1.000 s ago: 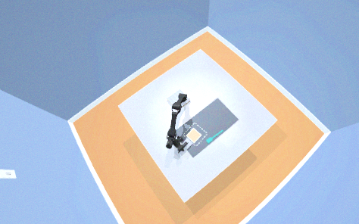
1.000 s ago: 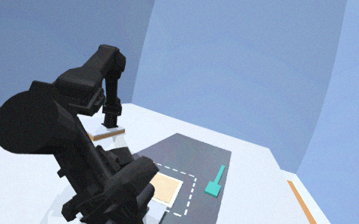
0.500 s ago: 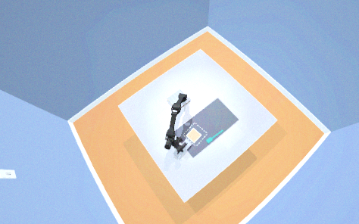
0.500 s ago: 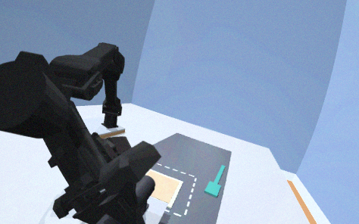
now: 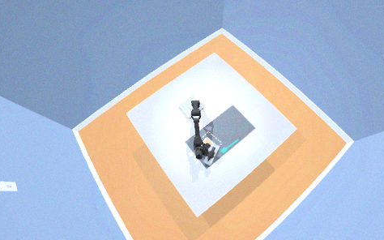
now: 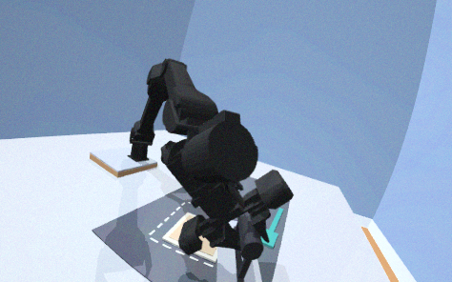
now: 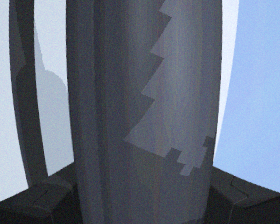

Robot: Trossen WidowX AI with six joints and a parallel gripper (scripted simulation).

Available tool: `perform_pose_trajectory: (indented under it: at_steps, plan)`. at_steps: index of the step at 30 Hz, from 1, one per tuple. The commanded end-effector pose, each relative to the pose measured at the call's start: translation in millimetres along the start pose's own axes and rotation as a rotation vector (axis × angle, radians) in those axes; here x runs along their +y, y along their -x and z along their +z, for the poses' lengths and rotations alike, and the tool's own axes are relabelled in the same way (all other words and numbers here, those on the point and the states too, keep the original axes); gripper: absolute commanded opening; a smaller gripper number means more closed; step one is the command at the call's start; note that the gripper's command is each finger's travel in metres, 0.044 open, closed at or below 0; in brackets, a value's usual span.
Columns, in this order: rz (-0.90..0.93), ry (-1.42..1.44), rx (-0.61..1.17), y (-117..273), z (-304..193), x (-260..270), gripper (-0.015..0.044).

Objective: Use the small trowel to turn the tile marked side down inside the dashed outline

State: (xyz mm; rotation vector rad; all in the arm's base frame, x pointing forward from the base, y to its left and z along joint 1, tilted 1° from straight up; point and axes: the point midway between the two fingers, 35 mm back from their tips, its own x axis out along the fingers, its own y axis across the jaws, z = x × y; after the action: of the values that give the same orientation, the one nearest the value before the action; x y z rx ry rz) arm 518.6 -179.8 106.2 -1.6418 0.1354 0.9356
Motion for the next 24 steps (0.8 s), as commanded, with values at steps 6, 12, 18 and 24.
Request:
perform_pose_trajectory:
  at_steps: [6, 12, 18, 24]
  plan:
    - [0.001, 0.118, -0.113, -38.4, 75.0, -39.7, 0.0]
    - [0.005, 0.196, -0.196, -61.9, 130.9, -58.0, 0.0]
    - [-0.003, 0.281, -0.29, -78.9, 191.7, -74.2, 0.0]
    - [-0.013, 0.365, -0.388, -89.9, 254.5, -84.7, 0.0]
